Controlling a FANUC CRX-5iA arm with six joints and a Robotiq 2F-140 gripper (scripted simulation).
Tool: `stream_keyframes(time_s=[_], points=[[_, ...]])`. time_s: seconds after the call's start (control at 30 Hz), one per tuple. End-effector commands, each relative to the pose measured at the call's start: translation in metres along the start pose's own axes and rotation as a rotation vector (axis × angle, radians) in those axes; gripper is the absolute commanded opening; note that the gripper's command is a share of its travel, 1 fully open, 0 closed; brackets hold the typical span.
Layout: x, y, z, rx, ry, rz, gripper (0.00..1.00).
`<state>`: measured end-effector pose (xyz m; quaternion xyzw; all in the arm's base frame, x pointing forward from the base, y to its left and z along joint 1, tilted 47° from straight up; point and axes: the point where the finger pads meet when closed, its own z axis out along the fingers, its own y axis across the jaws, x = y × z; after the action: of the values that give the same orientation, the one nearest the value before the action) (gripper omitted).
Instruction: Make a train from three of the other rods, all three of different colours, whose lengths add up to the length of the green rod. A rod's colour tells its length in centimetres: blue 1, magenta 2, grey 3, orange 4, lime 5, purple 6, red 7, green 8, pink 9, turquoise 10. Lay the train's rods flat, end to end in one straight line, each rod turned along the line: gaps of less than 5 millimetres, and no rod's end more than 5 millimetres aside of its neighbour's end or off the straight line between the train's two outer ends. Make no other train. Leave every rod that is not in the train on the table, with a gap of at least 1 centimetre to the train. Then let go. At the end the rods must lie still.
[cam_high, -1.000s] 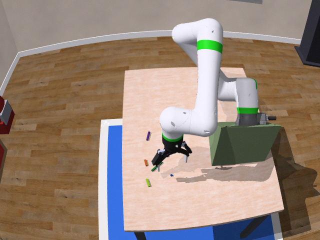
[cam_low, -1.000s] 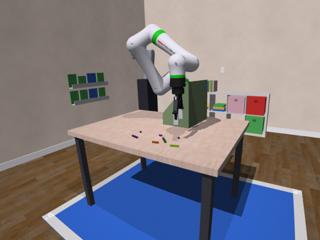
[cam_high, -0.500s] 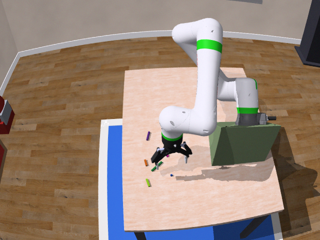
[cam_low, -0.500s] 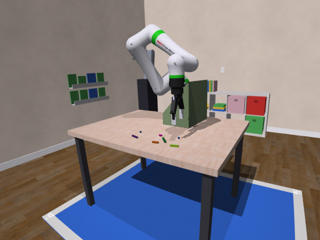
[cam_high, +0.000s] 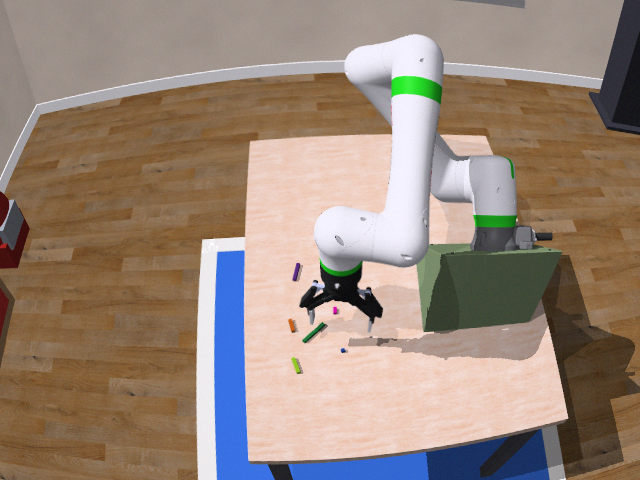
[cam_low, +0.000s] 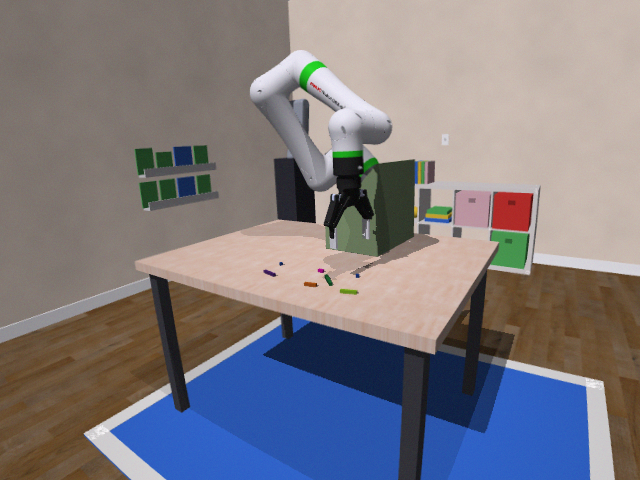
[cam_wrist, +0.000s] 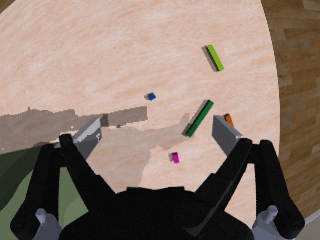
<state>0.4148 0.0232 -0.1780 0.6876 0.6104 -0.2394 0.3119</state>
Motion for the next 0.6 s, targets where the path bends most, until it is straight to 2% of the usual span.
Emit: stream_keyframes(time_s=[0.0,0.37,0.43,0.47,0.57], points=[[-0.005,0.003,0.001,-0.013,0.001,0.167,1.0],[-0.016,0.008,0.002,-0.013,0.004,0.495,1.0],[-0.016,0.008,0.002,-0.013,0.004,0.495,1.0],[-0.019,0.009,0.003,-0.012,0.005,0.582,1.0],[-0.022,0.01,0.003,-0.012,0.005,0.662,1.0]])
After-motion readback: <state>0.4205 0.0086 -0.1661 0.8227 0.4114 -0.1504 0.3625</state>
